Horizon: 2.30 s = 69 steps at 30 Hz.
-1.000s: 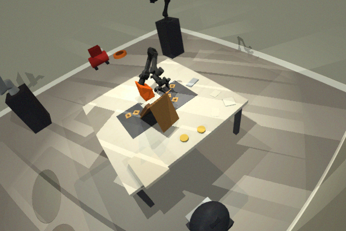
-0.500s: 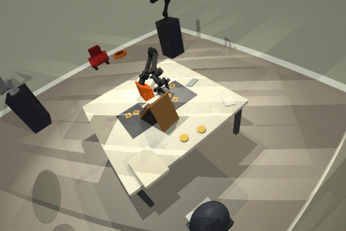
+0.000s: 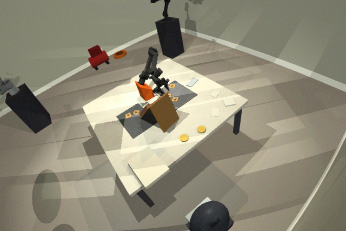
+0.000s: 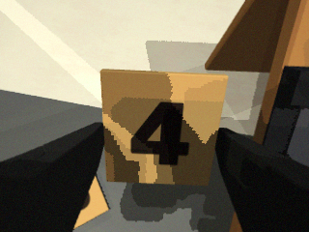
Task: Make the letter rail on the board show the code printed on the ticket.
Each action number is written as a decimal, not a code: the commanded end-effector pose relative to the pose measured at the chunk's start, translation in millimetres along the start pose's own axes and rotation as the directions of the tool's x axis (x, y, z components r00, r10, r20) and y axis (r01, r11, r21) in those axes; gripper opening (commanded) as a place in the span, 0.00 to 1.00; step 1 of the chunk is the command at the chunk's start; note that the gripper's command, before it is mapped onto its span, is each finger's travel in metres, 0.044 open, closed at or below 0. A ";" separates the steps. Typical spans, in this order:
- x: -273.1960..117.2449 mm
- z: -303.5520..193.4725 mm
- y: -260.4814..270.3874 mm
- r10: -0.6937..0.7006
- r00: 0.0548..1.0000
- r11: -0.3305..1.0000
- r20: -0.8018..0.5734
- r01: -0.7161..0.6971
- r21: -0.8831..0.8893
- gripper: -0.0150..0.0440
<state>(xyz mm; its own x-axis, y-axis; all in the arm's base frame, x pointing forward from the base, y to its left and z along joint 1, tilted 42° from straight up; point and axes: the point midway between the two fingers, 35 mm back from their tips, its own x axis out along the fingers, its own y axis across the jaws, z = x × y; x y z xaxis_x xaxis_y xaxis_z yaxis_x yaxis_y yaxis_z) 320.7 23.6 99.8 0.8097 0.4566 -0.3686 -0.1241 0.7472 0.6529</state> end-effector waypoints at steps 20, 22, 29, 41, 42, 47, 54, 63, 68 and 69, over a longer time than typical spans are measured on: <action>0.4 -1.7 -12.2 0.001 1.000 1.000 -0.005 -0.001 0.000 0.25; 0.4 -1.7 -13.2 0.001 1.000 1.000 -0.005 -0.001 0.000 0.25; 0.4 -1.7 -16.7 0.001 1.000 1.000 -0.005 -0.001 -0.001 0.25; 0.4 -1.5 -22.8 0.001 1.000 1.000 -0.005 -0.001 -0.001 0.25; 0.4 -1.5 -23.3 0.001 1.000 1.000 -0.005 -0.001 -0.001 0.25; 0.4 -1.2 -25.8 0.001 1.000 1.000 -0.005 -0.001 -0.001 0.25; 0.5 -1.0 -29.3 0.001 1.000 1.000 -0.005 -0.001 -0.001 0.25; 0.5 -0.9 -33.9 0.001 1.000 1.000 -0.005 -0.001 -0.001 0.25; 0.4 -0.9 -36.4 0.001 1.000 1.000 -0.005 -0.001 -0.001 0.25; 0.4 -1.0 -36.9 0.001 1.000 1.000 -0.005 -0.001 -0.001 0.25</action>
<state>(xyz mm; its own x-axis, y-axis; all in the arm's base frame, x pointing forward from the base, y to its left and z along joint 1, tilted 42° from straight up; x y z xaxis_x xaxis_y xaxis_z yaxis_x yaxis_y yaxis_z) 324.8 -2.7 76.7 0.8087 0.4559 -0.3715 -0.1224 0.7483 0.6520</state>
